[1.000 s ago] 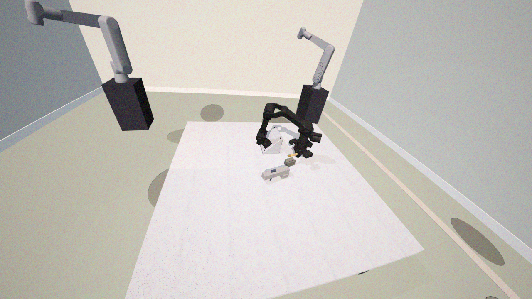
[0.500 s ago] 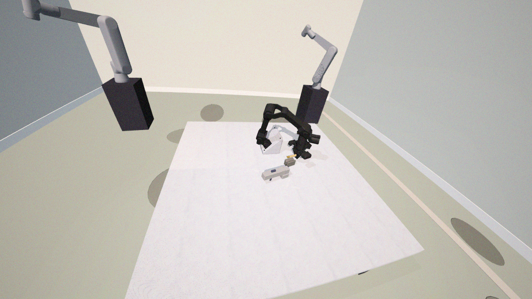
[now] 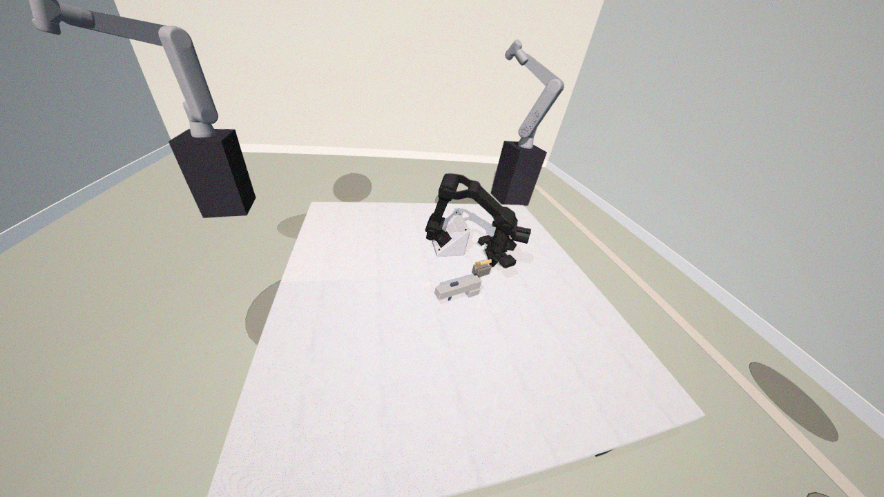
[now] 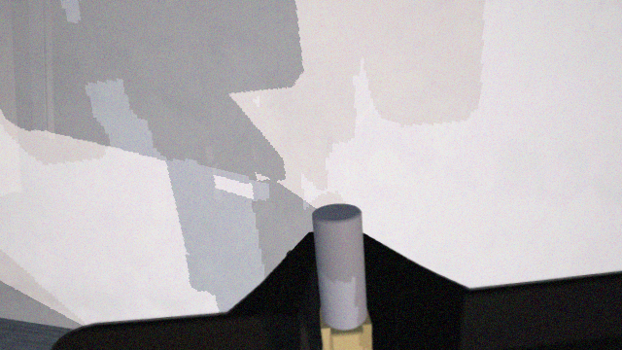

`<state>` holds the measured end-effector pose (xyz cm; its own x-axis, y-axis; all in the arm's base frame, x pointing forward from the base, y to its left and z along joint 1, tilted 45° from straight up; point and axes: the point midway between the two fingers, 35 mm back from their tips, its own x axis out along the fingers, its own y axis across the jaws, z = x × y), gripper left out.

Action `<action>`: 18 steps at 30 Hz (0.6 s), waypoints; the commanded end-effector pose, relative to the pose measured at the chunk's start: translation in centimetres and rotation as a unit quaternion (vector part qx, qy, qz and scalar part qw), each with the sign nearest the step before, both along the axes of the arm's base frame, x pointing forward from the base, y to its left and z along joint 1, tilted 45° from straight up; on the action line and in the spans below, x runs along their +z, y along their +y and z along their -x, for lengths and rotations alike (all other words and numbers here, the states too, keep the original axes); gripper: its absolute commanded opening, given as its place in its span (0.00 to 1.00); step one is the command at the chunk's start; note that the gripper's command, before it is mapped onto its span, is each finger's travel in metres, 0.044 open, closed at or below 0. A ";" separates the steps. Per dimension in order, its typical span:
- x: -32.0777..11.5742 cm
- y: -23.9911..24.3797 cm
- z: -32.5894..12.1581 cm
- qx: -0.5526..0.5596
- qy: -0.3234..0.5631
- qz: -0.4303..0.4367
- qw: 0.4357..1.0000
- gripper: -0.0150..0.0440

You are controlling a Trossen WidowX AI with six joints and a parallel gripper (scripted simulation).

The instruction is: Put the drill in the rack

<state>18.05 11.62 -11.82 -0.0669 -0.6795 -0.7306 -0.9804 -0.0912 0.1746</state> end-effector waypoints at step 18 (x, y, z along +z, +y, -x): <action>-1.5 -1.8 0.3 0.003 0.002 0.004 1.000 0.25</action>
